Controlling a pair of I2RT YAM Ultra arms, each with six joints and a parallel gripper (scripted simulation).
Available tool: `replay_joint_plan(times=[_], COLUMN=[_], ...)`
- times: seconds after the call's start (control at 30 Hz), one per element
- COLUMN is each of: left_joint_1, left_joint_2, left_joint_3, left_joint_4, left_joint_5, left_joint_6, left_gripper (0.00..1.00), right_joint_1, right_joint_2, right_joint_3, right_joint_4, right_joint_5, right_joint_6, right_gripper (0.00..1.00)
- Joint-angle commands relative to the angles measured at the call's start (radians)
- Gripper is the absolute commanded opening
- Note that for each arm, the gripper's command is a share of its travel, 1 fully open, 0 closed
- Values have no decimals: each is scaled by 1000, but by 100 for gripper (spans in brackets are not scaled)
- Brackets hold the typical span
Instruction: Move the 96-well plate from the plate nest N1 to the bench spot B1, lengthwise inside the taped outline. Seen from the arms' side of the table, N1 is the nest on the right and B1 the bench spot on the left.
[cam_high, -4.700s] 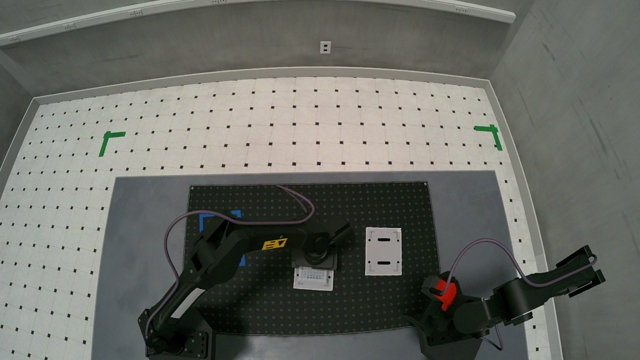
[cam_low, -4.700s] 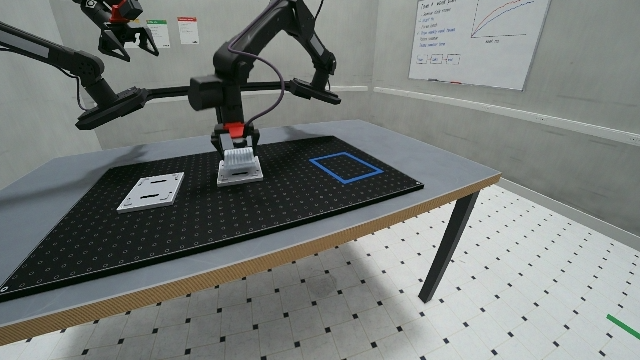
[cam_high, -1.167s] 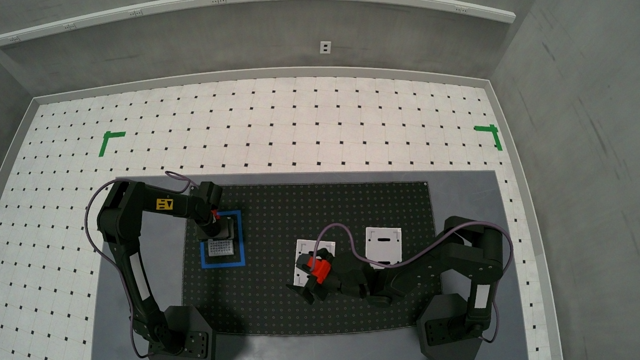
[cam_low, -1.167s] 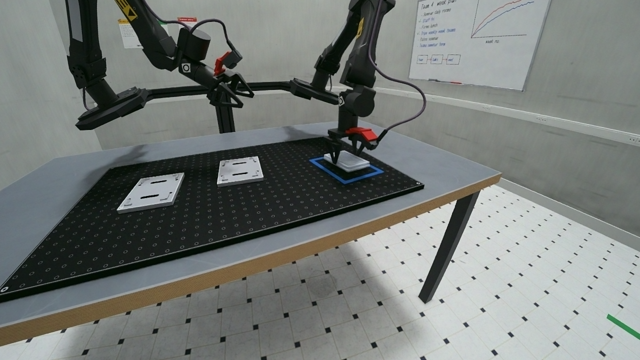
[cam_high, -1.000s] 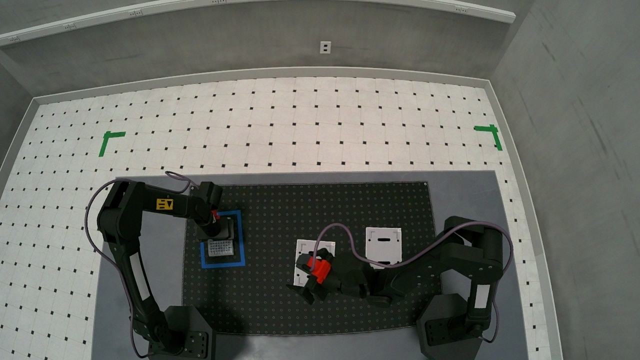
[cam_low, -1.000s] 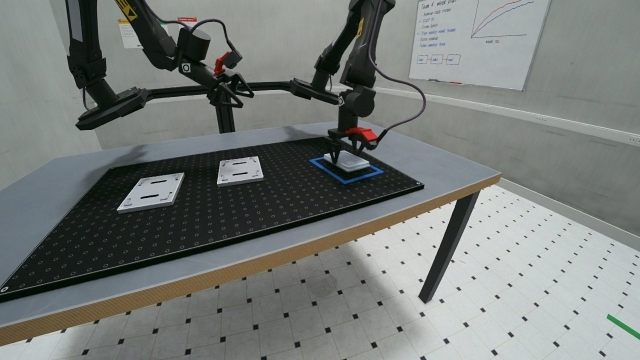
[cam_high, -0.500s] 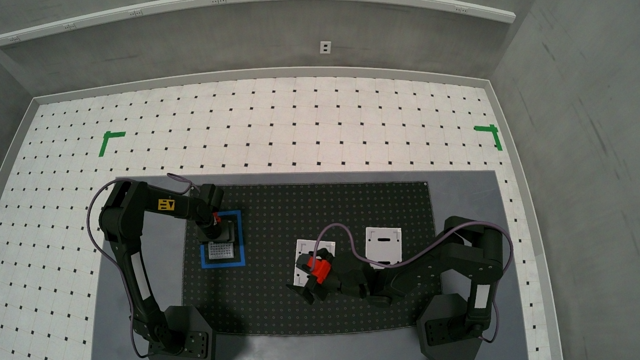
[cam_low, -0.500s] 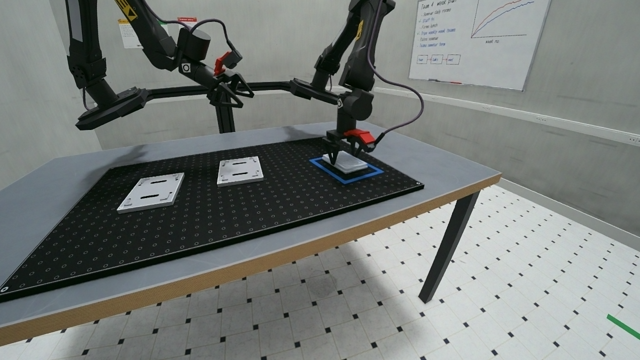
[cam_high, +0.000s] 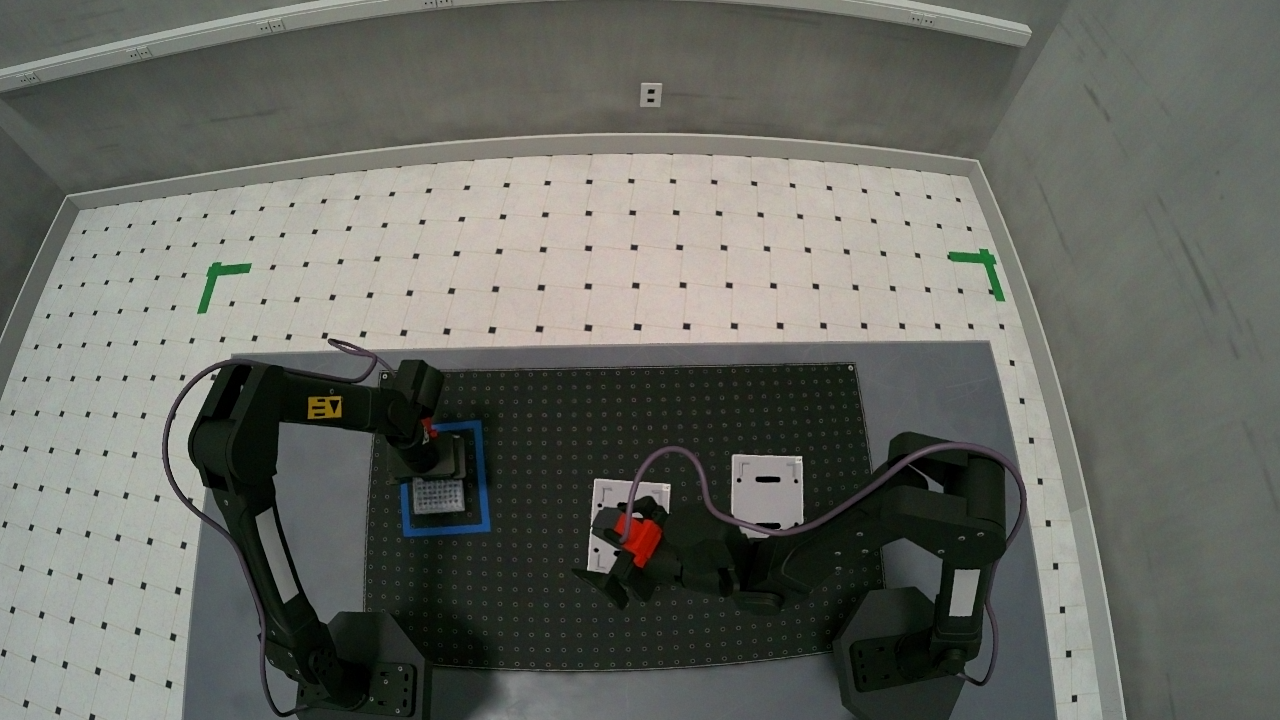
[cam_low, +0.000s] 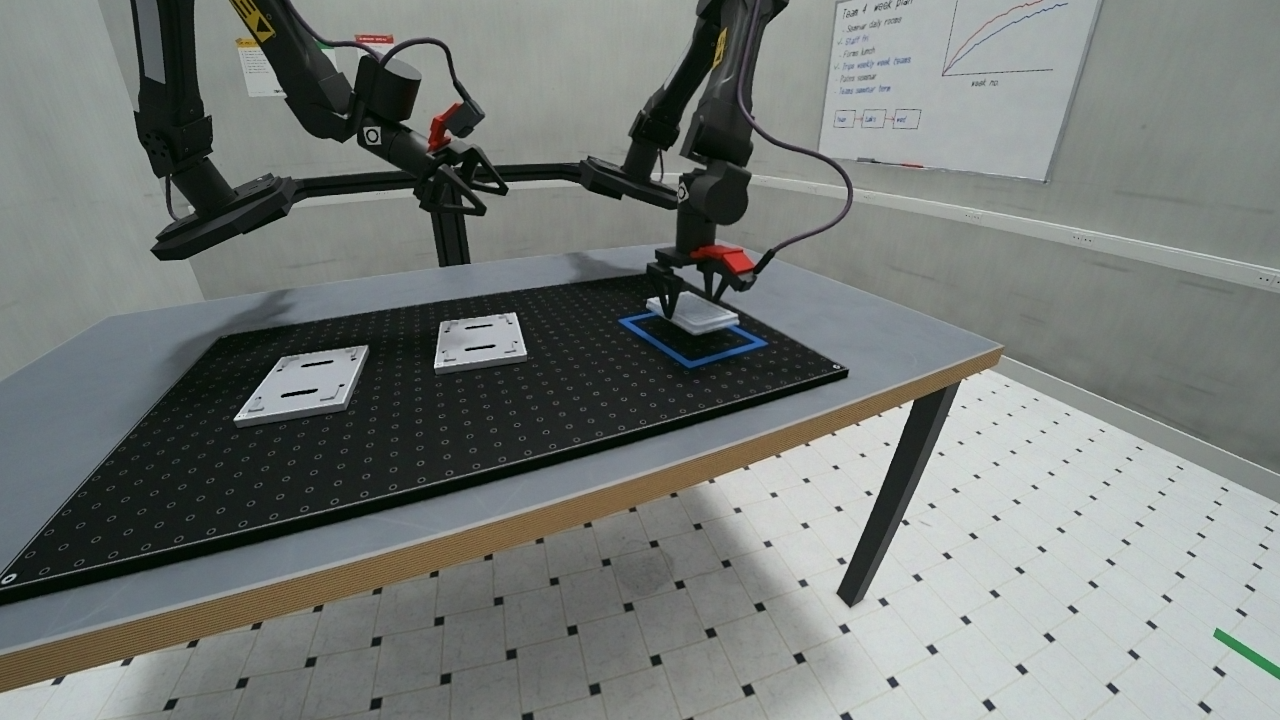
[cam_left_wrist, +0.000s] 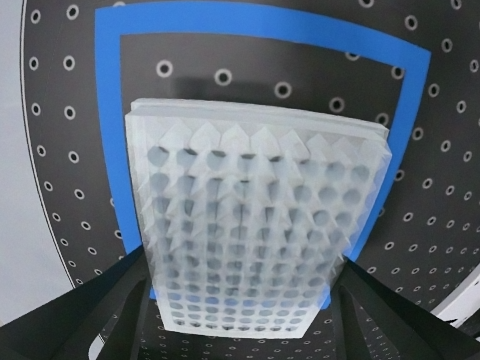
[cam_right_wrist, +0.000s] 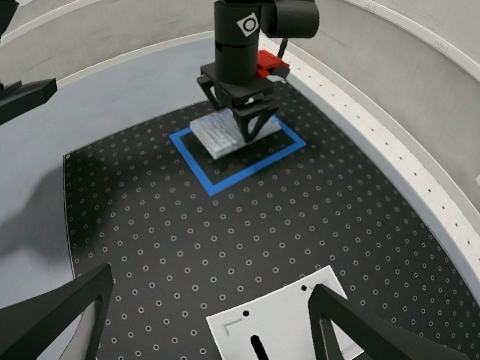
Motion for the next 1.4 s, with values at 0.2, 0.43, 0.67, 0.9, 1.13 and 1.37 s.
replay_joint_plan(times=[0.2,0.43,0.67,0.9,1.13,1.37], left_joint_1=[-29,-33,-41,-10,5,0], left_joint_2=[-67,-82,-79,-15,34,32], left_joint_3=[-14,-16,-24,-14,-1,4], left_joint_4=[-69,-56,-27,11,74,59], left_joint_5=[-13,-13,-11,-5,1,0], left_joint_6=[-26,-19,-22,-7,17,14], left_gripper=[81,81,81,81,81,81], right_joint_1=[8,8,8,8,8,8], right_joint_2=[-21,-21,-21,-21,-21,-21], right_joint_3=[17,17,17,17,17,17], right_joint_4=[9,9,9,9,9,9], right_joint_5=[-5,-5,-5,-5,-5,-5], right_joint_6=[-2,-2,-2,-2,-2,-2], right_gripper=[100,100,100,100,100,100])
